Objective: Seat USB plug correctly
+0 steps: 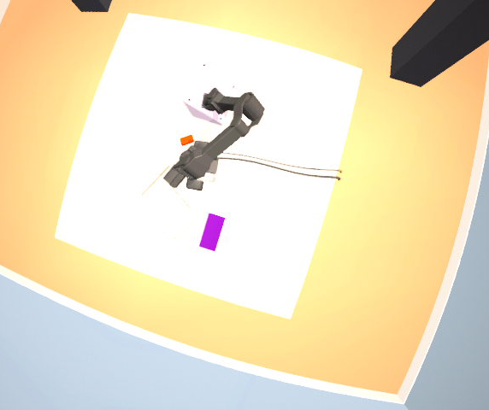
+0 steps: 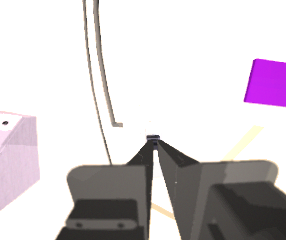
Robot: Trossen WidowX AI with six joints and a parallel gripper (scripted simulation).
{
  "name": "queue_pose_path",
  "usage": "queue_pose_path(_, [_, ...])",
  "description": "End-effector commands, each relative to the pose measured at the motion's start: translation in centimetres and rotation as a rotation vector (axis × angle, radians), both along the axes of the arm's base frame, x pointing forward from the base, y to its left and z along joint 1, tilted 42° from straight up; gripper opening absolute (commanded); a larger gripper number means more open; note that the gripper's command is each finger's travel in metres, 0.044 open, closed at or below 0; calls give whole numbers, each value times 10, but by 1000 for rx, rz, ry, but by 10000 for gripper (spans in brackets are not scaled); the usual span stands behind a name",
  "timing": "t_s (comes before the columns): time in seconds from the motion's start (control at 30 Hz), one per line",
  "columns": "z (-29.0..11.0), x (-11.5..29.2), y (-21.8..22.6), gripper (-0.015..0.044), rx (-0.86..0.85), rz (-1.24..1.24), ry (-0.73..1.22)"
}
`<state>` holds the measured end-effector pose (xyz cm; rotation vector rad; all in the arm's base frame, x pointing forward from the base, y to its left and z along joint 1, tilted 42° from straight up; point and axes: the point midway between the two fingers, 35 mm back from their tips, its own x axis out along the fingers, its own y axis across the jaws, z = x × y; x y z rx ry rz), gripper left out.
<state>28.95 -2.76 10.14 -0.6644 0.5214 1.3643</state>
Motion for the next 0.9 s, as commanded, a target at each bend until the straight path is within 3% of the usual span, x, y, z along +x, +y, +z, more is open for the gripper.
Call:
queue_pose_path(0.0, [0, 1, 1, 0, 4, -3, -1])
queue_pose_path(0.87, [-2, 1, 3, 0, 4, -3, -1])
